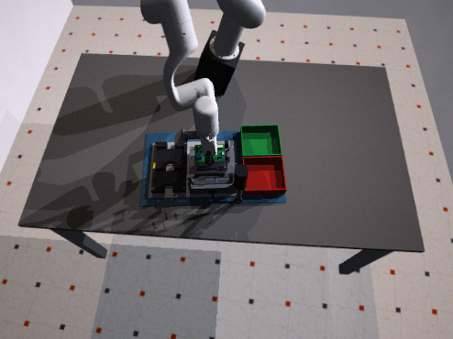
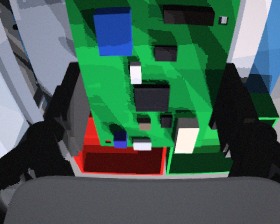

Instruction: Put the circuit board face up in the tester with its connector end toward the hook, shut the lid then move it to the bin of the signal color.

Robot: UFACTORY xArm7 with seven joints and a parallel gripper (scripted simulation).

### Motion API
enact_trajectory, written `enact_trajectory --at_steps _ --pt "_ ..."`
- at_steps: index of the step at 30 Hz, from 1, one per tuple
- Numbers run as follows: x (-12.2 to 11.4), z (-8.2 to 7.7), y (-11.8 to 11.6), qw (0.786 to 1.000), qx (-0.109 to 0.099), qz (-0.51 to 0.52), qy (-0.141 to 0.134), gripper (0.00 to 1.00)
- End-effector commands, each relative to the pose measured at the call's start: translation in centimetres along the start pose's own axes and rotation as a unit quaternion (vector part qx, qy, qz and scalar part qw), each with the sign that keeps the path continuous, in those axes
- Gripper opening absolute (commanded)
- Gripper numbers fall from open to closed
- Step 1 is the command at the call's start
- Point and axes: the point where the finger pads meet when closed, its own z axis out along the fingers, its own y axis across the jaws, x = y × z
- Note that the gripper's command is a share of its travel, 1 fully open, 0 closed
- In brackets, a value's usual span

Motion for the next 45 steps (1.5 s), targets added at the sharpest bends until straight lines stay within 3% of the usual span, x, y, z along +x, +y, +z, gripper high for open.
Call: enact_trajectory --at_steps 1,35,45 --pt "-0.2 -0.1 -0.2 1.000 0.002 0.000 0.001 0.79" --pt "-0.5 0.1 -0.3 1.000 0.002 0.000 0.001 0.79" --pt "-0.5 1.5 -0.3 1.000 0.002 0.000 0.001 0.79"
